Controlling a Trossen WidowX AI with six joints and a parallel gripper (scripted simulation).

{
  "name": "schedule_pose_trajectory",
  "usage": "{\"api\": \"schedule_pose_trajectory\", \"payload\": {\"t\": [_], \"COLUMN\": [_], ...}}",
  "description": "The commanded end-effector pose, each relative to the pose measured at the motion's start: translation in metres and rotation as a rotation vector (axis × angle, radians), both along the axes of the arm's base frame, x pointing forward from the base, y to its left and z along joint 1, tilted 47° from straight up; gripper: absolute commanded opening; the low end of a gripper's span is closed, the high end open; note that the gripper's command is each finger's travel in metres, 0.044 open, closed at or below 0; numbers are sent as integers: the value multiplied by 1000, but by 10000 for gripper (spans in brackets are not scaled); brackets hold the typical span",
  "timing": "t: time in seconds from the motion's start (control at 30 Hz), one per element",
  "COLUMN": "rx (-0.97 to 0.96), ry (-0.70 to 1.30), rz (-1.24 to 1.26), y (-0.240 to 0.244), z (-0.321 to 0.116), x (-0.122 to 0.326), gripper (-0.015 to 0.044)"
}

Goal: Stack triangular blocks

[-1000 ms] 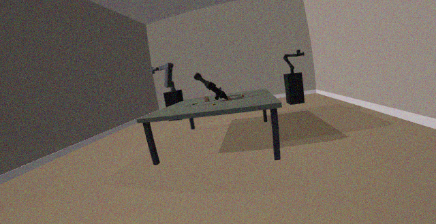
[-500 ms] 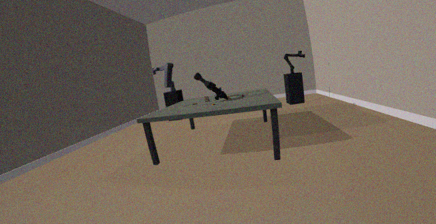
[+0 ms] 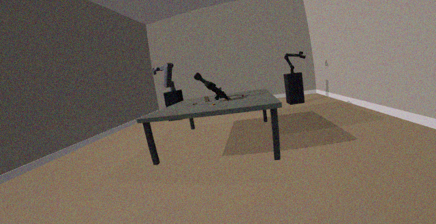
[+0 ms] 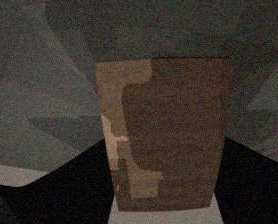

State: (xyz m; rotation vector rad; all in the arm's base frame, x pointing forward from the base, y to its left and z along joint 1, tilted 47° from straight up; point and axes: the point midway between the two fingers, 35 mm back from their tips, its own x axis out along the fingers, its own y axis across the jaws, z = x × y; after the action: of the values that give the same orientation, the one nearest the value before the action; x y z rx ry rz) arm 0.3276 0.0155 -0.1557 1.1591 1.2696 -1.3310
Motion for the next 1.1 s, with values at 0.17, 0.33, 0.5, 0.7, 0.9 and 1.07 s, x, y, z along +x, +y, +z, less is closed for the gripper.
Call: {"api": "schedule_pose_trajectory", "payload": {"t": [0.17, 0.33, 0.5, 0.7, 0.9, 1.07], "rx": [1, 2, 4, 5, -7, -60], "ry": [-2, -2, -2, -1, 1, 33], "rz": [0, 0, 0, 0, 28, 172], "y": [18, 35, 53, 72, 71, 74], "z": [17, 33, 50, 69, 67, 64], "x": [6, 10, 12, 11, 11, 10], "gripper": [0, 0, 0, 0, 0, 0]}}
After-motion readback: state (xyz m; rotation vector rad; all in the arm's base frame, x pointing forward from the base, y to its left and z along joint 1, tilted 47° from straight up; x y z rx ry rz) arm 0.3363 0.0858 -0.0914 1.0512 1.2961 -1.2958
